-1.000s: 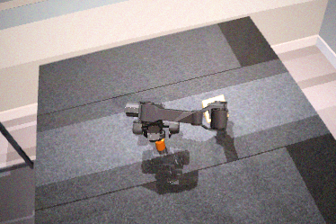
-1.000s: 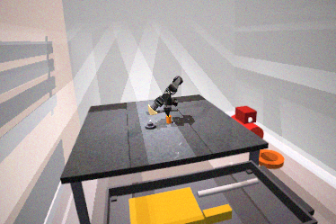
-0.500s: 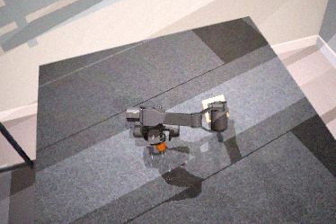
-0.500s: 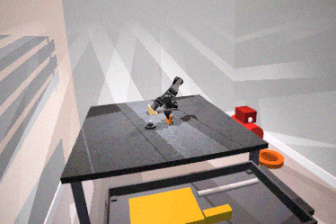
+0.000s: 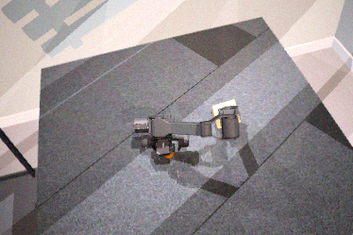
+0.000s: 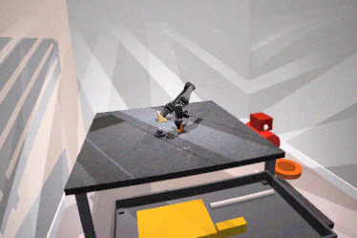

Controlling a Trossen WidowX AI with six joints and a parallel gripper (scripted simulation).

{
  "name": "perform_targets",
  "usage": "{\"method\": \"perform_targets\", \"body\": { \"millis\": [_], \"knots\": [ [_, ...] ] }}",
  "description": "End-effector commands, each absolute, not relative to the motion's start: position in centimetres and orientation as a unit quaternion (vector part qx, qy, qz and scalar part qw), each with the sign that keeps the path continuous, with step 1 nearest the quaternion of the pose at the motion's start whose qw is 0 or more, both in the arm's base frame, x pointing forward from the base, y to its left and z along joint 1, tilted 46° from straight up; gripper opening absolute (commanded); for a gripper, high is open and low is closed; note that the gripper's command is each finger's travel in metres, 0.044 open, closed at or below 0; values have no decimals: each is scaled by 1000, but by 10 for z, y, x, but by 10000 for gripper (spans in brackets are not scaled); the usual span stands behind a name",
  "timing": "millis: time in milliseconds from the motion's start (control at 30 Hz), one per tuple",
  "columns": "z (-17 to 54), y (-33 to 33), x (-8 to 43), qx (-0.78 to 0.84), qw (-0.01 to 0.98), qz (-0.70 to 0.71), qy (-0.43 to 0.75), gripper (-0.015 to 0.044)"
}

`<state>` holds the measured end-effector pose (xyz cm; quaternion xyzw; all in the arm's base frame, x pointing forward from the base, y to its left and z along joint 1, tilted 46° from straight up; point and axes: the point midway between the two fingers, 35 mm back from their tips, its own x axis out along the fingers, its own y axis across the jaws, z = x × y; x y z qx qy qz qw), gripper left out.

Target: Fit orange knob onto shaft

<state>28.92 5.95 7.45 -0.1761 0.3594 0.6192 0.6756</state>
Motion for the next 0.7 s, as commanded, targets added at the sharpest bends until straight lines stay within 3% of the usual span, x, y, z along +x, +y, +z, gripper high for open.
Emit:
{"method": "perform_targets", "body": {
  "millis": [0, 267, 600, 667],
  "knots": [
    [71, 65, 288, -173, 676, 620, 359, 440],
    [64, 72, 287, -172, 676, 620, 358, 440],
    [64, 72, 287, -172, 676, 620, 358, 177],
    [64, 72, 287, -172, 676, 620, 358, 164]
  ]
}}
